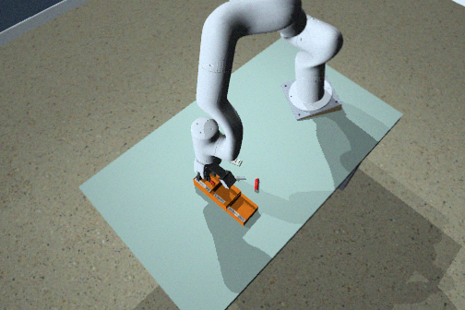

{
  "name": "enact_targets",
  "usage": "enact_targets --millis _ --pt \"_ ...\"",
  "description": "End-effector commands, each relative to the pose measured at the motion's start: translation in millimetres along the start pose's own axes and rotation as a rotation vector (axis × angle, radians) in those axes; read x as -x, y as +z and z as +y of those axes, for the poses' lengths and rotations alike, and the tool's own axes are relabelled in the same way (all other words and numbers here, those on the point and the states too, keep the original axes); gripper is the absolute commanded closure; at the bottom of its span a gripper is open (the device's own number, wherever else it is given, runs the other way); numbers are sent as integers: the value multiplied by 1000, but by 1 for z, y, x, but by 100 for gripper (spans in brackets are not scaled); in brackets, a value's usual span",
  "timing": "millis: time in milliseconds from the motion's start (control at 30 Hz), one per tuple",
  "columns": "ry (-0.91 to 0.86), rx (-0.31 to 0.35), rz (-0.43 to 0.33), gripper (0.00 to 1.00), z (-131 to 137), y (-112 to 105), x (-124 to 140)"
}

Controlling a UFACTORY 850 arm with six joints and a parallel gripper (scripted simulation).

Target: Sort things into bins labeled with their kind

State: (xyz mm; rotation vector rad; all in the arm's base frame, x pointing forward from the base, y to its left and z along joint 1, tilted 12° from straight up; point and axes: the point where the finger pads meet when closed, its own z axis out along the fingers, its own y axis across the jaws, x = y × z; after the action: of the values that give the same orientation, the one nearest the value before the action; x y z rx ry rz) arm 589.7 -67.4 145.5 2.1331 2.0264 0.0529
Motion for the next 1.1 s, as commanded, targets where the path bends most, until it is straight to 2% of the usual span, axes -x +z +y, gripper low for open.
enact_targets --millis 0,433,467,533,833,900,933,1067 --pt "0 3 0 77 1 -21 0" --pt "0 3 0 77 1 -23 0" --pt "-50 3 0 72 -4 -24 -7" --pt "-150 3 0 72 -14 -24 -20" --pt "-390 0 0 72 -60 -27 -79" --pt "-390 0 0 72 -60 -27 -79" --pt "-472 -1 1 72 -65 -28 -86" --pt "-572 -2 1 72 -86 -29 -112"
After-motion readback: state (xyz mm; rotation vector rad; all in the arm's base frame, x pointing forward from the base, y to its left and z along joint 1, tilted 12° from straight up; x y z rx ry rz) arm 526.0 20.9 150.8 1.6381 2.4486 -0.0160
